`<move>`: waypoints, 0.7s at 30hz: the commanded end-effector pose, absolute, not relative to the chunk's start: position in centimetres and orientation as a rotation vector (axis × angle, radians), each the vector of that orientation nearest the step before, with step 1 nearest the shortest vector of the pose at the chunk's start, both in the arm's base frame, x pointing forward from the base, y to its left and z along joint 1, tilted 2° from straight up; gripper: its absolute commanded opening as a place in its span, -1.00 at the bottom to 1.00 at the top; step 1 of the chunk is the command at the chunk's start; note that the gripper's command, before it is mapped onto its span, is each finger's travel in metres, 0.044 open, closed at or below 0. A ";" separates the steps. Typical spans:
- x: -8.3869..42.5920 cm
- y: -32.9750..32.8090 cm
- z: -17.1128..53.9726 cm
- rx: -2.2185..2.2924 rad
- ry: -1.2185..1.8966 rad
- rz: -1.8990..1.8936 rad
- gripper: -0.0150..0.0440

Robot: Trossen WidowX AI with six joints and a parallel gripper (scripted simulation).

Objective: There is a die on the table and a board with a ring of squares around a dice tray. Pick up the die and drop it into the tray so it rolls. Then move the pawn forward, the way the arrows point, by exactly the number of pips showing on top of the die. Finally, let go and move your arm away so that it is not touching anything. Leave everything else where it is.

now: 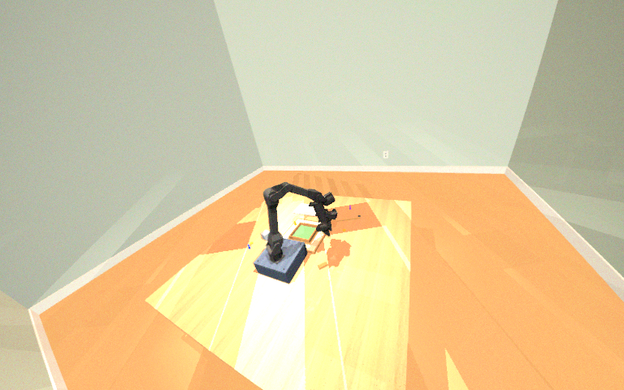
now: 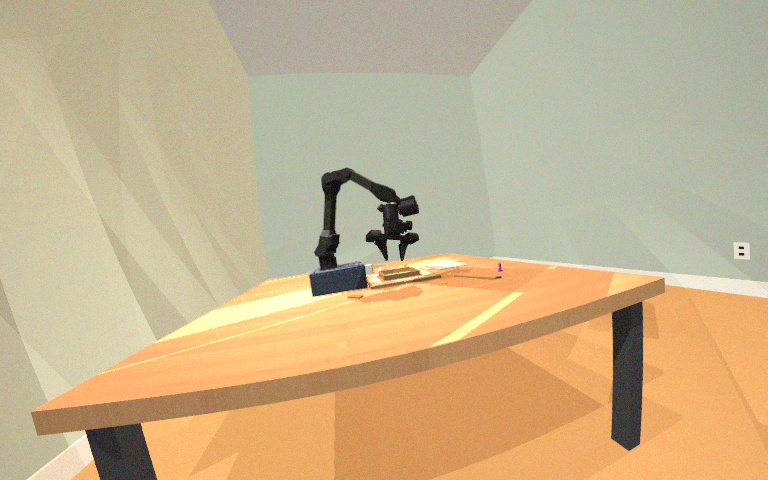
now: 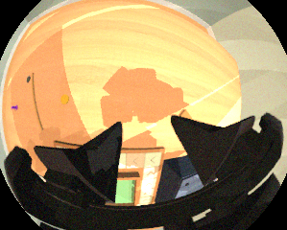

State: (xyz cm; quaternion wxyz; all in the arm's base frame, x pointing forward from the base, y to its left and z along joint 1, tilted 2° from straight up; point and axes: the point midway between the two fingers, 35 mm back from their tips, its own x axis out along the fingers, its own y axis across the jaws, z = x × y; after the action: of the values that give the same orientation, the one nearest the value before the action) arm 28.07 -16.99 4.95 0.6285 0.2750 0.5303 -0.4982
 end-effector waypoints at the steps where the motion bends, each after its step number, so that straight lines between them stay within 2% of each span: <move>1: 31.2 -10.5 4.4 0.493 1.311 -0.890 0.44; 11: 33.1 5.3 3.3 0.195 1.459 -0.359 0.44; 21: 28.5 20.3 2.5 -0.226 1.522 0.213 0.44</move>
State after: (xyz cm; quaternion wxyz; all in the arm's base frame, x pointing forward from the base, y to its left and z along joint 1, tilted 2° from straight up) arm 30.89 15.21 2.75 0.7286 -0.0299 0.6842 0.0028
